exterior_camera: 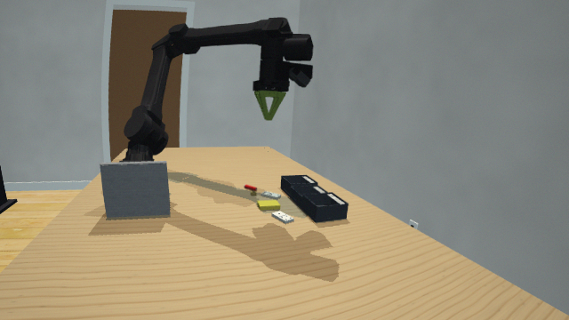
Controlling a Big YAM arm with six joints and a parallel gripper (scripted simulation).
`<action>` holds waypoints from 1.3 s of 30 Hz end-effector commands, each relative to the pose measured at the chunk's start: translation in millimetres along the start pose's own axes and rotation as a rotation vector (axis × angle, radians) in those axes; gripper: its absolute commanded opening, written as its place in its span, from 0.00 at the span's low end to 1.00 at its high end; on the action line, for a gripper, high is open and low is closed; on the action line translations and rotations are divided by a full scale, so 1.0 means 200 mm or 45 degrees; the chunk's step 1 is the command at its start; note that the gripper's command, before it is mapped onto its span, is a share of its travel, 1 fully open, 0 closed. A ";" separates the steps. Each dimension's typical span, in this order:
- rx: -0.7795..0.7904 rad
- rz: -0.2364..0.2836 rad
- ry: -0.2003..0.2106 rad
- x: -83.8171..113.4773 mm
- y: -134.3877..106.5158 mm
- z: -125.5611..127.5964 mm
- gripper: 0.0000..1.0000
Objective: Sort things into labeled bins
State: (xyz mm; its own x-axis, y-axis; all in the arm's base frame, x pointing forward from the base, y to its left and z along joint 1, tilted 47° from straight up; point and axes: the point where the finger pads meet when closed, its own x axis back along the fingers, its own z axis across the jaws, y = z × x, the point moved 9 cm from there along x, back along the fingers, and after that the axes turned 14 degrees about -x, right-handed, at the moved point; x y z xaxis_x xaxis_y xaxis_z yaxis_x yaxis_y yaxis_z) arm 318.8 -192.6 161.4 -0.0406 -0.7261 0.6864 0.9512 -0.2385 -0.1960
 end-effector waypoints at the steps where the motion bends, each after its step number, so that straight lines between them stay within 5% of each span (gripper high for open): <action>1: 0.063 -0.022 -0.029 0.05 0.09 0.03 0.08; 39: 0.053 -0.054 -0.031 0.08 0.10 -0.03 0.08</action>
State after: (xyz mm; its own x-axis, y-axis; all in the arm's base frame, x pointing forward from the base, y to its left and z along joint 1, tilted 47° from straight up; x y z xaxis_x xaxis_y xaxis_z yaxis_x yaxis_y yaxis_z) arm 320.9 -194.5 158.1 -0.0343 -0.7274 0.6853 0.9525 -0.2314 -0.1979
